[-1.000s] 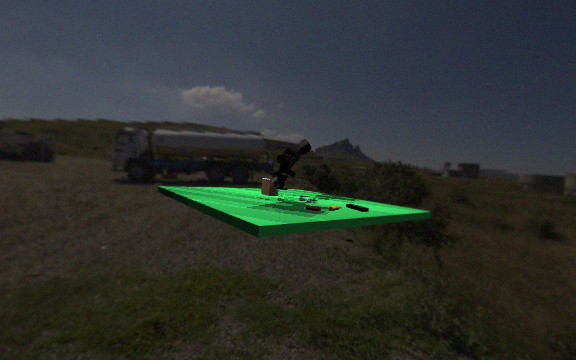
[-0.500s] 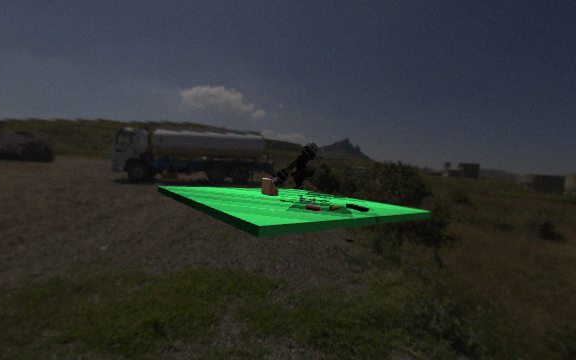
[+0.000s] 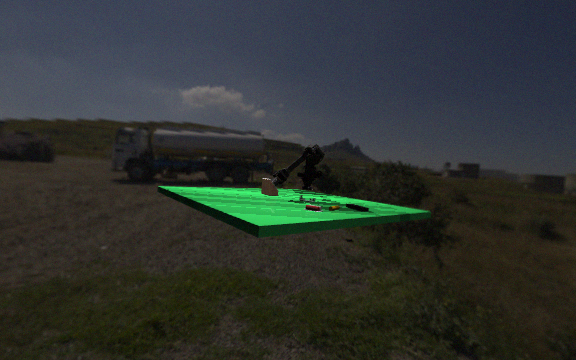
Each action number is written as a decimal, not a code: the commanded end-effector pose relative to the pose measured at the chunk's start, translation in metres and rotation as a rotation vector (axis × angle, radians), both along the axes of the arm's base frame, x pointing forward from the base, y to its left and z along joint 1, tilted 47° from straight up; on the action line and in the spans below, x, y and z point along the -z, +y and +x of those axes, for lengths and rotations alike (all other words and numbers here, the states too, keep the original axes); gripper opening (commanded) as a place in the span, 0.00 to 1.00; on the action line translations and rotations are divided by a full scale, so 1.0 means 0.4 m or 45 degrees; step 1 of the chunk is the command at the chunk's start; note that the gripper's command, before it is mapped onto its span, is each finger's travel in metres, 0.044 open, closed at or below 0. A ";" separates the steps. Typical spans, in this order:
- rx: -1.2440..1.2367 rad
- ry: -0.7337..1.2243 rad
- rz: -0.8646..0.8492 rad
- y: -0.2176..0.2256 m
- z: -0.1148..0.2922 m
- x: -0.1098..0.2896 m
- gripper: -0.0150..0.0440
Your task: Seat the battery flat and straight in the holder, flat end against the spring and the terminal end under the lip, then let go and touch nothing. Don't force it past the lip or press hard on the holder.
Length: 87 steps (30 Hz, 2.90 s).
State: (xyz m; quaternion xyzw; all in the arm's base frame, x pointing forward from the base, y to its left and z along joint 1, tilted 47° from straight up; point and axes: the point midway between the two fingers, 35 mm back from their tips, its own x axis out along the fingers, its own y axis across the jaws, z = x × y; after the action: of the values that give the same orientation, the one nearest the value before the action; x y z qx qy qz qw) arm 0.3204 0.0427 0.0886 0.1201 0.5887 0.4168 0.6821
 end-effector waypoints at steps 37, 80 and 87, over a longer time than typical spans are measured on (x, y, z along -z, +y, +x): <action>-0.347 0.311 -0.194 0.088 0.001 0.074 0.36; -0.416 0.357 -0.259 0.123 0.046 0.072 0.36; -0.409 0.348 -0.260 0.126 0.054 0.069 0.36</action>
State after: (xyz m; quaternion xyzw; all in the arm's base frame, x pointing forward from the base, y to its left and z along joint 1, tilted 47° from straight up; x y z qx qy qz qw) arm 0.3359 0.0912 0.0576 0.0096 0.7324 0.4389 0.5205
